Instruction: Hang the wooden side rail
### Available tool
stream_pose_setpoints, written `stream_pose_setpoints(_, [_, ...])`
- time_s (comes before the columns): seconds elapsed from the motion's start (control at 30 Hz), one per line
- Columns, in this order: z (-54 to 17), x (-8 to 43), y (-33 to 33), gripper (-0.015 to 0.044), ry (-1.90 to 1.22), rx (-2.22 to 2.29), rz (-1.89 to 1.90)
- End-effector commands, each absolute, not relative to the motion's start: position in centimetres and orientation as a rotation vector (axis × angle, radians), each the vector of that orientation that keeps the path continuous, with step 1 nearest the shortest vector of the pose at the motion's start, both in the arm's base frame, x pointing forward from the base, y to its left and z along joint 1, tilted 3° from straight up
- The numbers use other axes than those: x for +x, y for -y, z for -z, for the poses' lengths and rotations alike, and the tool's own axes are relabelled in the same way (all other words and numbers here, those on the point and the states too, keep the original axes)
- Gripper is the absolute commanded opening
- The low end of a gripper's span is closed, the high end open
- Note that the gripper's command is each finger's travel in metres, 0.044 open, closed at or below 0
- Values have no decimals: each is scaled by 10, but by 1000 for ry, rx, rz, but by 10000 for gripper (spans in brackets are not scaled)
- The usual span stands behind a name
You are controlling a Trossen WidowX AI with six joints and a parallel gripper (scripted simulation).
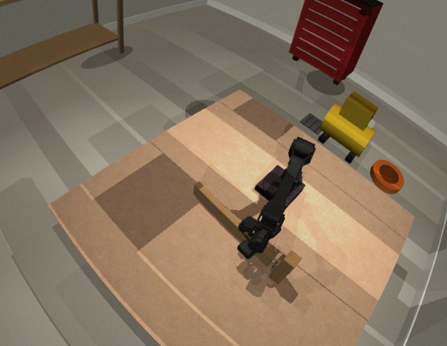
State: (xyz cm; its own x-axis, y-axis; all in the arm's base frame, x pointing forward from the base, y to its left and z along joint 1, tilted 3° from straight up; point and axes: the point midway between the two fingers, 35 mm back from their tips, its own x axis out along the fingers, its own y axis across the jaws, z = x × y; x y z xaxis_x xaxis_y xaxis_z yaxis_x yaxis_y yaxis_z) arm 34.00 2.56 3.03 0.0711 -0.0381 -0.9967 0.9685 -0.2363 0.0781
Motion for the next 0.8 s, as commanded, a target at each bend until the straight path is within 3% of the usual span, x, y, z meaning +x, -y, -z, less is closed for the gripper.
stream_pose_setpoints(0.0, [-27,339,-25,414,-1013,1386,1344])
stream_pose_setpoints(0.4, [-27,339,-25,99,-1013,1386,1344])
stream_pose_setpoints(0.57, [-27,339,-25,65,-1013,1386,1344])
stream_pose_setpoints(0.67, [-27,339,-25,0,-1013,1386,1344])
stream_pose_setpoints(0.77, [-27,339,-25,0,-1013,1386,1344])
